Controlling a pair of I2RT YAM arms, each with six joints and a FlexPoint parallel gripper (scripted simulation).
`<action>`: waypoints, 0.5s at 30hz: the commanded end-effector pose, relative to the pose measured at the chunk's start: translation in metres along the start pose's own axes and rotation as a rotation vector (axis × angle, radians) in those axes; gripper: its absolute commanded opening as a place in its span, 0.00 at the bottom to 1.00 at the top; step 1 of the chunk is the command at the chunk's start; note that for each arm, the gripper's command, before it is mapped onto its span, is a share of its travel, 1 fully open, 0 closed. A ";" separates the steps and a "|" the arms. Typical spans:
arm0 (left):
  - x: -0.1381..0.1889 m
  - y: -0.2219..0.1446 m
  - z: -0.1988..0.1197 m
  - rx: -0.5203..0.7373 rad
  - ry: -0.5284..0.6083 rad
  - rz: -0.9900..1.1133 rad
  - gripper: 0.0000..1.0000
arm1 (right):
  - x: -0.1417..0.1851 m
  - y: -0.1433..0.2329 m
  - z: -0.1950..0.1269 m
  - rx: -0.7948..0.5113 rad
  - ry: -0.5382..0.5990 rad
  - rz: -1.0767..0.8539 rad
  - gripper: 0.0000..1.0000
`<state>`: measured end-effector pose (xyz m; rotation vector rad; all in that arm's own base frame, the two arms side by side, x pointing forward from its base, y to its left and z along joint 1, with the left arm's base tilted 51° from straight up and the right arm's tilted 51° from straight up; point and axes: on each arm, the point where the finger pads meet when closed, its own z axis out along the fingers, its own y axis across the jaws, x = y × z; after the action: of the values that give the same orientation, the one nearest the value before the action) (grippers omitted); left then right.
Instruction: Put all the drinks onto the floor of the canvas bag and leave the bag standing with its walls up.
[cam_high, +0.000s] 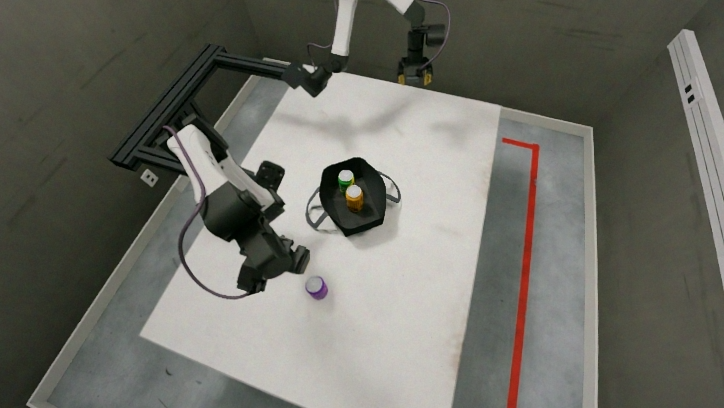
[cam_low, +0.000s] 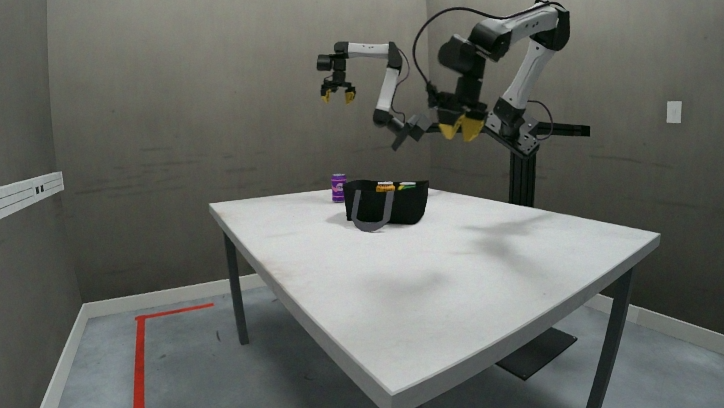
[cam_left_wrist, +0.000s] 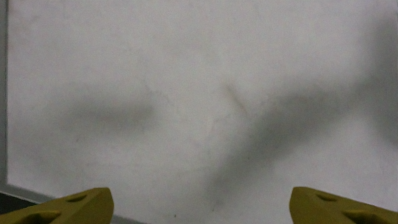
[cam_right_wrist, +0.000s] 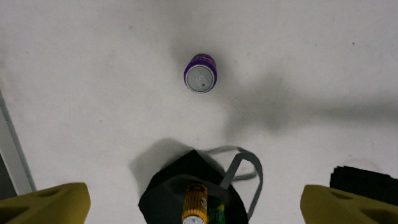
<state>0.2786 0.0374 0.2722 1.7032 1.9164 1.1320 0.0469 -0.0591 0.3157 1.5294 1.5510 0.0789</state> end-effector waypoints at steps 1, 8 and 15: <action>0.014 -0.016 -0.022 0.069 -0.037 0.105 0.86 | -0.001 0.002 -0.003 -0.002 0.000 -0.002 1.00; 0.062 -0.044 -0.084 0.051 0.022 0.158 0.86 | -0.001 0.002 -0.003 -0.002 0.000 -0.002 1.00; 0.075 -0.059 -0.106 0.053 0.048 0.173 0.86 | -0.001 0.002 -0.003 -0.002 0.000 -0.002 1.00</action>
<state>0.1582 0.0776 0.3180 1.8081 1.8999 1.2762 0.0469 -0.0591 0.3157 1.5294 1.5510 0.0789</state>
